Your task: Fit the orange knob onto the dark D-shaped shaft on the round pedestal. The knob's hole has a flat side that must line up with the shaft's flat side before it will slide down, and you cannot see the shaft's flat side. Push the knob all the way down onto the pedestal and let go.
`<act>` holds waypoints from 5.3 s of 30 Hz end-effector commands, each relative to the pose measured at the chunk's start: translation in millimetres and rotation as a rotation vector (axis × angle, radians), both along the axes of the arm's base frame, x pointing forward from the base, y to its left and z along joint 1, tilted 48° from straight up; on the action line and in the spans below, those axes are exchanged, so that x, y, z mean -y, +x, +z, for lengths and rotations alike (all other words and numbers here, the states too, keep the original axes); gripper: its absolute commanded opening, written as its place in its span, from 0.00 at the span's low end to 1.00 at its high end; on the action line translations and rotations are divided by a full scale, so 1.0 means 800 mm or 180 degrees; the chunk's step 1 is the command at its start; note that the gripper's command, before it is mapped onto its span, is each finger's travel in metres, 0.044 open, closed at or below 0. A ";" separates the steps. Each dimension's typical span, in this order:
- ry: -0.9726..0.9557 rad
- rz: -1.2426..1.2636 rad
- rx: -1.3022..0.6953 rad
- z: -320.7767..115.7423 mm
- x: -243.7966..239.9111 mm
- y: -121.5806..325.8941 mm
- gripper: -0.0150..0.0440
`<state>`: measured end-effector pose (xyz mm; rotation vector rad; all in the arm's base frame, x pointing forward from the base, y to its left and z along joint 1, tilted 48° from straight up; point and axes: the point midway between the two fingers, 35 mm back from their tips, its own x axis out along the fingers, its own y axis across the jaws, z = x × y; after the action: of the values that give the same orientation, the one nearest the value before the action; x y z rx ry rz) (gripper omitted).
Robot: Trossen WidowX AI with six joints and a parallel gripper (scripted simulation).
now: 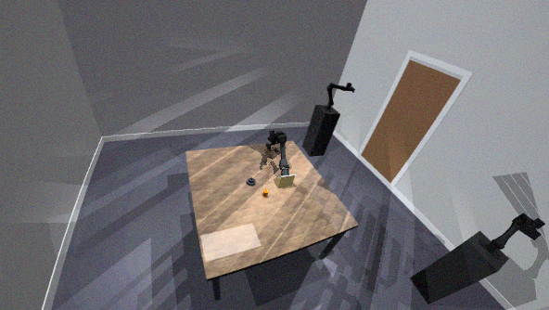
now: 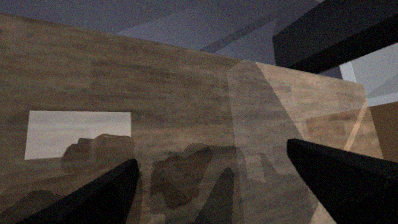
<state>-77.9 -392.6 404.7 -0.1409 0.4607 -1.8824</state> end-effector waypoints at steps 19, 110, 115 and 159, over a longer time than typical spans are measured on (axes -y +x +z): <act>0.0341 0.2004 0.2188 -0.050 -0.046 0.354 1.00; 0.2334 0.2707 -0.3168 -0.622 -0.596 0.393 1.00; 0.2333 0.2707 -0.3168 -0.629 -0.589 0.394 1.00; 0.2327 0.2704 -0.3169 -0.651 -0.564 0.395 0.28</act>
<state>236.0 51.1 -120.4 -0.6670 1.4572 -0.6309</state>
